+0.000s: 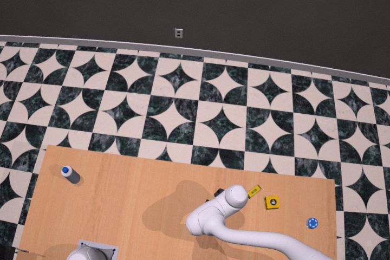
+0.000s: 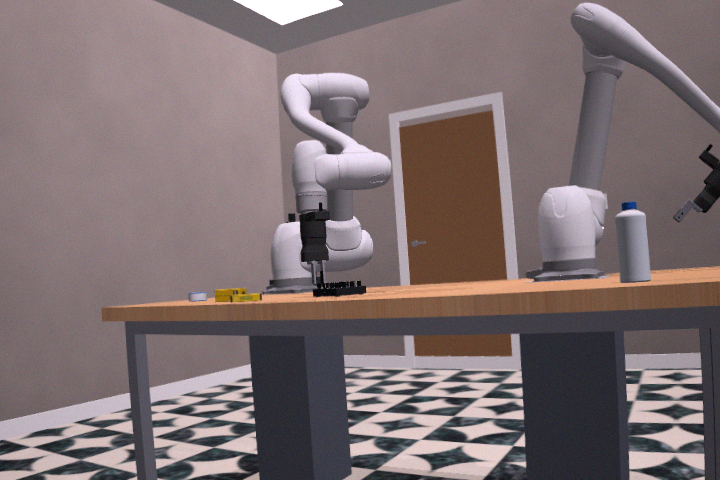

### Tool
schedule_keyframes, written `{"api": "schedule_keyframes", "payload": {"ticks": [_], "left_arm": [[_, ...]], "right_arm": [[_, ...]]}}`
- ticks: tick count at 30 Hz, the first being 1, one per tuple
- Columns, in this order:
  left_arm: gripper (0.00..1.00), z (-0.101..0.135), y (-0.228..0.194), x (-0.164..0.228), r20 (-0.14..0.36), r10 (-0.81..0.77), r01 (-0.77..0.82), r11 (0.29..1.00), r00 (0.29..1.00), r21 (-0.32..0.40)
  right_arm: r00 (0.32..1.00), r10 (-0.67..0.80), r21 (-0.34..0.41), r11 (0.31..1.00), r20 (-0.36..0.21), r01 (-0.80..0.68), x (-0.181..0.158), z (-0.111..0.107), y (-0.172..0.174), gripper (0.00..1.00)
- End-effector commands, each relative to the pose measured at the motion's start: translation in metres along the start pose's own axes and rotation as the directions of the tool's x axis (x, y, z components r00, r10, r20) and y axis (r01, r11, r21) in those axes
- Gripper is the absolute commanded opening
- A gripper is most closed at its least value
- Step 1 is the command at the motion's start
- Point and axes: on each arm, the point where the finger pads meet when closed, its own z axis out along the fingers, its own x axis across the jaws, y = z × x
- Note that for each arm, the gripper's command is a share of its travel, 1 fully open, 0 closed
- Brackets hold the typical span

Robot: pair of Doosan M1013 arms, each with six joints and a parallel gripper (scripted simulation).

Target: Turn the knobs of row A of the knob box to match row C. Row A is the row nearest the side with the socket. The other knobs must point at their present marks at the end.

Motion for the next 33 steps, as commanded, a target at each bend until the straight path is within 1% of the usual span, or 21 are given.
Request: {"api": "schedule_keyframes", "payload": {"ticks": [1,5,21,22,33], "left_arm": [[1.00,-0.0005,-0.0001,0.0001,0.000,0.000,0.000,1.000,1.000,-0.001],[1.00,-0.0005,-0.0001,0.0001,0.000,0.000,0.000,1.000,1.000,-0.001],[1.00,-0.0005,-0.0001,0.0001,0.000,0.000,0.000,1.000,1.000,-0.001],[1.00,-0.0005,-0.0001,0.0001,0.000,0.000,0.000,1.000,1.000,-0.001],[1.00,-0.0005,-0.0001,0.0001,0.000,0.000,0.000,1.000,1.000,-0.001]], "right_arm": [[1.000,0.000,0.002,1.000,0.000,0.000,0.0000,0.0038,-0.0005,0.46],[1.000,0.000,0.002,1.000,0.000,0.000,0.0000,0.0067,-0.0005,0.46],[1.000,0.000,0.002,1.000,0.000,0.000,0.0000,0.0068,-0.0005,0.46],[1.000,0.000,0.002,1.000,0.000,0.000,0.0000,0.0068,-0.0005,0.30],[1.000,0.000,0.002,1.000,0.000,0.000,0.0000,0.0068,-0.0005,0.30]]}}
